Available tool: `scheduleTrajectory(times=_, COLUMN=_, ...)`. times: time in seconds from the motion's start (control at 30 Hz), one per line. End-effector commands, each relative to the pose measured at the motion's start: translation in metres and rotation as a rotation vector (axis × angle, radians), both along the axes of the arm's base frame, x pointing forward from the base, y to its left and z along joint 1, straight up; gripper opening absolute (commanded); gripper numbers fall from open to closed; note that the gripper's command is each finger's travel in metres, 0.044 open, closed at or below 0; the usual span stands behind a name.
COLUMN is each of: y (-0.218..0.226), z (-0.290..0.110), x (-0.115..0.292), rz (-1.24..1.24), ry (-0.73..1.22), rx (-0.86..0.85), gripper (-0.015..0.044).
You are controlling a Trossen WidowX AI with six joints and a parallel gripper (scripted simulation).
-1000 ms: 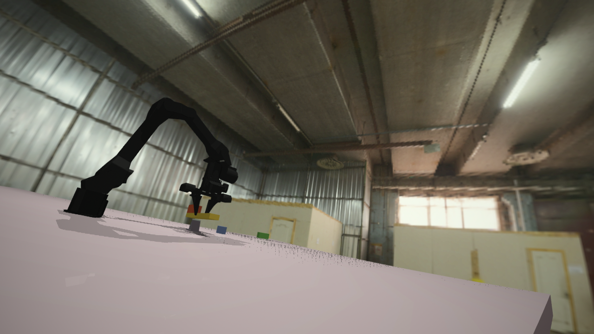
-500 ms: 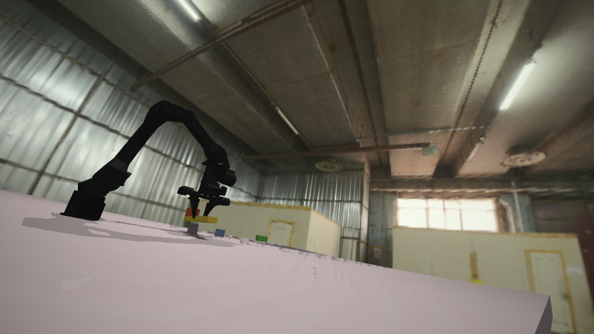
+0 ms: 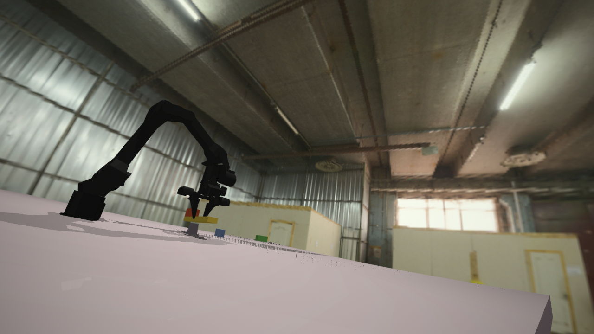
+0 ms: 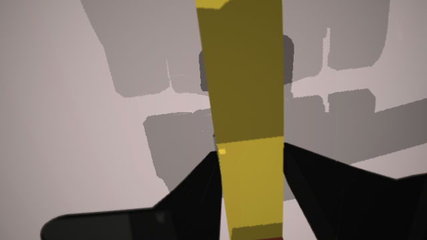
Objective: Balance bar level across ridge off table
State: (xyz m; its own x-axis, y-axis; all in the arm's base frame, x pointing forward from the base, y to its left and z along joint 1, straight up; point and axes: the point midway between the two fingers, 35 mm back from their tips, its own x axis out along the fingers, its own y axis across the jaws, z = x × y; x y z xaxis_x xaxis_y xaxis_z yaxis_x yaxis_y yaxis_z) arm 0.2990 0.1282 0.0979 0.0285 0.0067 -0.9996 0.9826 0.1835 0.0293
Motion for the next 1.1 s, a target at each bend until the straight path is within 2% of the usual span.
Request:
scheduleTrajectory(times=0.0, y=0.0008, z=-0.0009, x=-0.0003, rz=0.005, ry=0.003, rx=0.004, gripper=0.0)
scheduleTrajectory(times=1.07, y=0.0008, z=-0.0036, x=-0.0005, rz=0.005, ry=0.003, rx=0.004, gripper=0.0)
